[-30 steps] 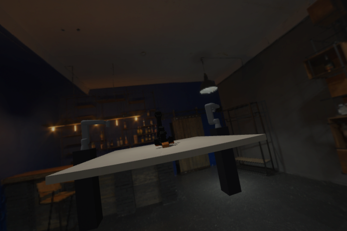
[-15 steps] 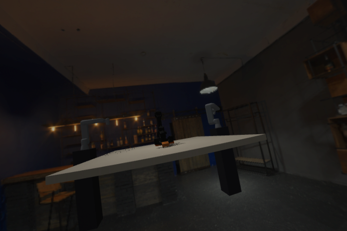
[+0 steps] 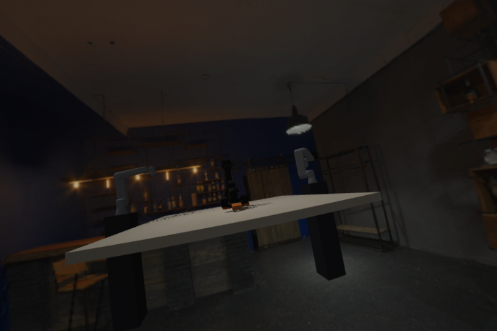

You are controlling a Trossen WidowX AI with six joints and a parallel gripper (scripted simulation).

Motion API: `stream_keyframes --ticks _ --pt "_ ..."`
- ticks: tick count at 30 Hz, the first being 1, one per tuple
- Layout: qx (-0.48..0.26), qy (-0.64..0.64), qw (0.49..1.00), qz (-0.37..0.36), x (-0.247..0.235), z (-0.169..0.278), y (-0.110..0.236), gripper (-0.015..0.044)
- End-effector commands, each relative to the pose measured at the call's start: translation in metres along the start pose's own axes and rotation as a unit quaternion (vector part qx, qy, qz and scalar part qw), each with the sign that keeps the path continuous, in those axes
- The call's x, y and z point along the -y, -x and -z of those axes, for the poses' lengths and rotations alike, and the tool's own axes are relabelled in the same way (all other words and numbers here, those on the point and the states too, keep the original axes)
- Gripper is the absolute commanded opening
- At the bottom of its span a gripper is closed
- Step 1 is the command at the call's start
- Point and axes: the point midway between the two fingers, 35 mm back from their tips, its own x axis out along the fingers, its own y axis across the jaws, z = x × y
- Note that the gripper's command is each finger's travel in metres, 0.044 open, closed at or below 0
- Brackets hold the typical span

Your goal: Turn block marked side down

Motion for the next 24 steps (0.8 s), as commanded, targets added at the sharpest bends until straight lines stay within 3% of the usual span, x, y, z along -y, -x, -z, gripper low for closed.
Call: stream_keyframes --ticks 1,5,24 --pt "0.002 0.002 1.0 0.003 0.001 -0.0008 0.0 0.0341" --pt "0.002 0.002 1.0 0.003 0.001 -0.0008 0.0 0.044" --pt "0.002 0.002 1.0 0.003 0.001 -0.0008 0.0 0.044"
